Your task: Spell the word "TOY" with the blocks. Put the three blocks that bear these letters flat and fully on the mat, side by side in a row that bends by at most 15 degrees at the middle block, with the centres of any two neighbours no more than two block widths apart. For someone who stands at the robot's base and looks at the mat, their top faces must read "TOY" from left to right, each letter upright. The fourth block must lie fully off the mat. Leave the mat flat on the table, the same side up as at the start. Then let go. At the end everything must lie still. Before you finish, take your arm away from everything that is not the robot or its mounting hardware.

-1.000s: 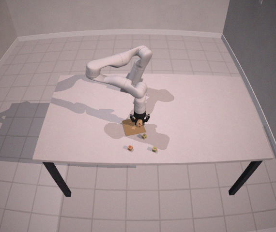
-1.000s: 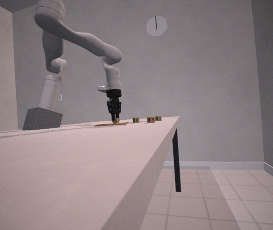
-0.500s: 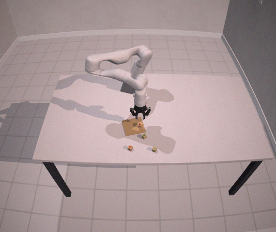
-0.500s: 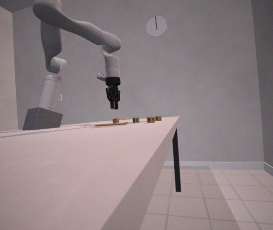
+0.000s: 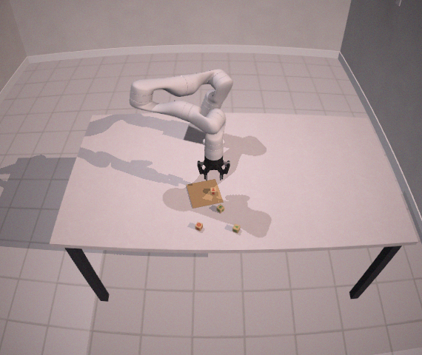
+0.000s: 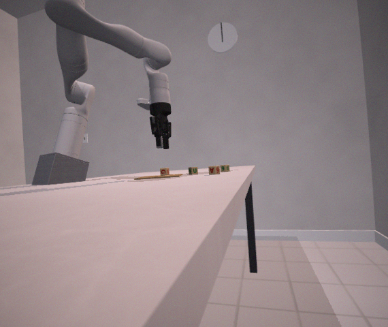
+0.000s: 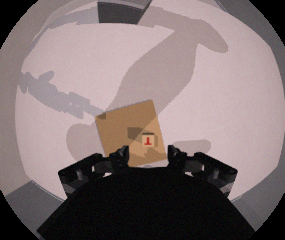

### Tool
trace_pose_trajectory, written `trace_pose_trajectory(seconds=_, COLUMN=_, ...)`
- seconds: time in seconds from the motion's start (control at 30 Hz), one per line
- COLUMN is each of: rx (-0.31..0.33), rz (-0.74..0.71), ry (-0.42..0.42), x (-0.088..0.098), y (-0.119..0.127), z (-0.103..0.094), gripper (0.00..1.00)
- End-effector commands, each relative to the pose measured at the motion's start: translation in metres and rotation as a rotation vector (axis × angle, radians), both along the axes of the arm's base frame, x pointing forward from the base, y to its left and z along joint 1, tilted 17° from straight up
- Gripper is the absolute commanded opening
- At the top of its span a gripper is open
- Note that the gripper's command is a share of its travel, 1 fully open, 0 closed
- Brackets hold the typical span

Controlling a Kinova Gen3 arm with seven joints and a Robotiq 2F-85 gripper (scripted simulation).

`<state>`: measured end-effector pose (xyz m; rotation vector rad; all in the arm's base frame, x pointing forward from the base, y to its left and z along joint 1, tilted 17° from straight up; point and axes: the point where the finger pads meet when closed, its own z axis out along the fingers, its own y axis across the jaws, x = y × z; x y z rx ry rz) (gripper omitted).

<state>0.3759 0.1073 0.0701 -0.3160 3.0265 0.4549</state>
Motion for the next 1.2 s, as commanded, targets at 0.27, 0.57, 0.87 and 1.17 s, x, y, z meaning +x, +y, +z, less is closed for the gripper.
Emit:
trace_pose_trajectory(seconds=0.27, rx=0.000, rz=-0.001, ry=-0.002, x=0.000, y=0.000, z=0.001, gripper=1.00)
trace_pose_trajectory(seconds=0.57, rx=0.000, rz=-0.001, ry=-0.002, x=0.001, y=0.000, z=0.001, gripper=1.00)
trace_pose_trajectory(seconds=0.87, rx=0.004, rz=-0.003, ry=-0.012, x=0.005, y=0.002, z=0.001, gripper=1.00)
trace_pose_trajectory(seconds=1.17, rx=0.025, rz=-0.012, ry=-0.064, x=0.026, y=0.011, z=0.002, gripper=1.00)
